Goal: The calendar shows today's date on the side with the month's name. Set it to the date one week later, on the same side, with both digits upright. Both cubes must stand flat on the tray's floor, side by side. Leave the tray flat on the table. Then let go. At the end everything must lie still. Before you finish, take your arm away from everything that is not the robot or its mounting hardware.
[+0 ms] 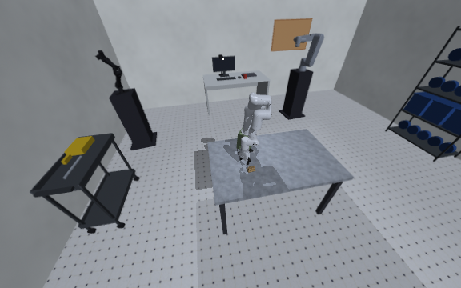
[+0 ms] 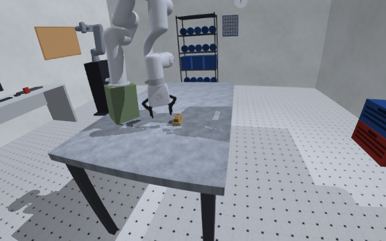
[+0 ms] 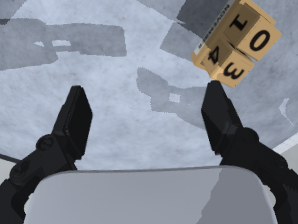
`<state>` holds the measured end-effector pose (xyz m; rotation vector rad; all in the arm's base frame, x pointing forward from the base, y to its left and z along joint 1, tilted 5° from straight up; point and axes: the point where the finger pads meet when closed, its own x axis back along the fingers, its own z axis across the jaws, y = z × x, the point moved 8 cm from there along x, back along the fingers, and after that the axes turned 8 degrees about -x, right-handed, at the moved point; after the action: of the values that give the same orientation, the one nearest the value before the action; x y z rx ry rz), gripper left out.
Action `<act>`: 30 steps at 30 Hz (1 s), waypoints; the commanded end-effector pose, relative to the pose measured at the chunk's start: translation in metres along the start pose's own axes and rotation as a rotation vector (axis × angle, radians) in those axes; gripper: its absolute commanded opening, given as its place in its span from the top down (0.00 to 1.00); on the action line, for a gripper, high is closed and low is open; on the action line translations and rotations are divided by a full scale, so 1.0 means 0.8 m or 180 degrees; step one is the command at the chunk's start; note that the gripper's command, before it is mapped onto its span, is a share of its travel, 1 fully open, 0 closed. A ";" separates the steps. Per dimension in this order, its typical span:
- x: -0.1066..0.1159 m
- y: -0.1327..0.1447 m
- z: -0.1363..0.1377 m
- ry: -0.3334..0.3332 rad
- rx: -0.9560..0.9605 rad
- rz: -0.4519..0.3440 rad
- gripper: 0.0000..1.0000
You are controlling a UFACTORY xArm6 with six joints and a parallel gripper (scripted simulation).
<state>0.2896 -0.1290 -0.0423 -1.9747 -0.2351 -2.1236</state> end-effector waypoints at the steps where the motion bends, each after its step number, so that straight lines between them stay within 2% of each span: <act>1: 0.001 0.001 0.017 -0.0023 -0.0003 0.0017 0.00; 11: 0.002 0.001 0.041 -0.0023 -0.0003 0.0017 0.00; 17: 0.003 0.001 0.069 -0.0023 -0.0003 0.0017 0.00; 24: 0.004 0.001 0.075 -0.0023 -0.0003 0.0017 0.00; 30: 0.005 0.000 0.103 -0.0023 -0.0003 0.0017 0.00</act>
<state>0.3503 -0.1108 -0.0349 -1.9626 -0.2331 -2.1333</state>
